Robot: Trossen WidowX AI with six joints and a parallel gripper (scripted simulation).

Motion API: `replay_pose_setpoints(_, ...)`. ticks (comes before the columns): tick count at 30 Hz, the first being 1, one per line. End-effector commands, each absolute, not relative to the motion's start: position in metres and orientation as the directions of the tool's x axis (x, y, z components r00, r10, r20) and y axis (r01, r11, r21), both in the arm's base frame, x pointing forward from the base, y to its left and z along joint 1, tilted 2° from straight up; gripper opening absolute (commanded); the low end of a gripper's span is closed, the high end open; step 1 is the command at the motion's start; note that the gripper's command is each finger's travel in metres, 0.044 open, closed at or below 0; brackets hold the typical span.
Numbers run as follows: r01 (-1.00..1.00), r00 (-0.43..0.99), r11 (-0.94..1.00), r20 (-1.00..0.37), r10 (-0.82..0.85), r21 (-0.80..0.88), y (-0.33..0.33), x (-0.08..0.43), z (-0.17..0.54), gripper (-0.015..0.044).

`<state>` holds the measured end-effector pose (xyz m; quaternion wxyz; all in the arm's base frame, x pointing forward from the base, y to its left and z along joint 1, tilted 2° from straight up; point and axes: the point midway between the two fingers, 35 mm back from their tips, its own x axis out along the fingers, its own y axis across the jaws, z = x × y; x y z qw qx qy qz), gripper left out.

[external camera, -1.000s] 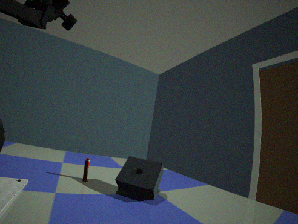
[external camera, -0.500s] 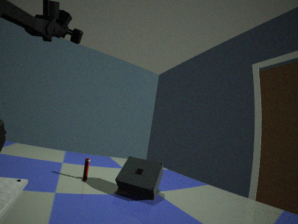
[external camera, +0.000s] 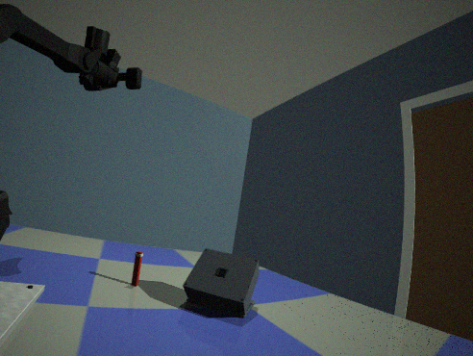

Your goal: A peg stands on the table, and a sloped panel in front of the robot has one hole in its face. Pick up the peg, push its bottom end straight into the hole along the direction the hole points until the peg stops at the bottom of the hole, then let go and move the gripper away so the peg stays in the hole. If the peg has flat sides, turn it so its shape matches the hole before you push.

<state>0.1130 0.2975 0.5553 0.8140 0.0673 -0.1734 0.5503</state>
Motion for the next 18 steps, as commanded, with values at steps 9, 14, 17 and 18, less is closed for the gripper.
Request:
replay_pose_setpoints(9, -0.822, 0.463, 0.463, 0.084, 0.882, -0.332, 0.326, 0.171, 0.484, 0.0440)
replay_pose_setpoints(14, -0.780, 0.504, 0.441, -0.029, 0.863, -0.443, 0.330, 0.194, 0.453, 0.0440)
replay_pose_setpoints(17, -0.758, 0.526, 0.414, -0.097, 0.845, -0.504, 0.331, 0.207, 0.434, 0.0440)
replay_pose_setpoints(18, -0.751, 0.532, 0.402, -0.120, 0.838, -0.523, 0.331, 0.212, 0.428, 0.0440)
